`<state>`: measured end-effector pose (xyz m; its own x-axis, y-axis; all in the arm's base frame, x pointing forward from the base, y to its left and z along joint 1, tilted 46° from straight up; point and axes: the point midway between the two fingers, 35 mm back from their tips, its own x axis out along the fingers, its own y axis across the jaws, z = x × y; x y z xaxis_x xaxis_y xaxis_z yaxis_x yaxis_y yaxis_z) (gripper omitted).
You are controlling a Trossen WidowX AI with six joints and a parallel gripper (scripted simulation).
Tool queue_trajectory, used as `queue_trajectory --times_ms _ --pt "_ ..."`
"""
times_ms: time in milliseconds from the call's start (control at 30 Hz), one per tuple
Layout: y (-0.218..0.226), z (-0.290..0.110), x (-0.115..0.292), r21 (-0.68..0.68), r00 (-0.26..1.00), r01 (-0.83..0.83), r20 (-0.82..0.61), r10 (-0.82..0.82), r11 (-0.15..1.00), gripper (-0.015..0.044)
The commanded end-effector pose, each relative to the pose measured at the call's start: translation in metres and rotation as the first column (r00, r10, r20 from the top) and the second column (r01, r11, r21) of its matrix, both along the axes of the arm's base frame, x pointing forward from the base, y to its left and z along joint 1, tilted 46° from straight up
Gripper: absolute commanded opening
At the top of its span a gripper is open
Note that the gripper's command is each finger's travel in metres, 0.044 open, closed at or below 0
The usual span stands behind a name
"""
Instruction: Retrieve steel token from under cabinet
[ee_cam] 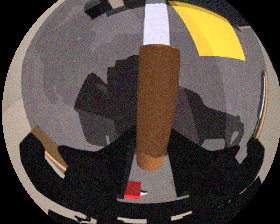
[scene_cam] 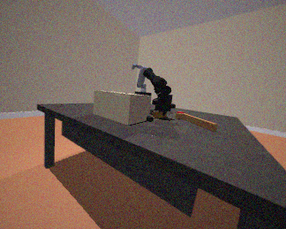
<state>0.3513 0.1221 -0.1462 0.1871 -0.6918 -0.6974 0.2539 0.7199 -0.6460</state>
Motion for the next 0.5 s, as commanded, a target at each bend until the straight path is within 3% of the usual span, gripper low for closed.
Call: queue_trajectory --times_ms 0,467 --pt "-0.0001 0.0024 0.008 -0.001 1.0 -0.001 0.005 0.001 1.0 0.0" --pt "-0.0057 0.0073 0.011 -0.001 1.0 -0.001 0.005 0.001 1.0 0.0"
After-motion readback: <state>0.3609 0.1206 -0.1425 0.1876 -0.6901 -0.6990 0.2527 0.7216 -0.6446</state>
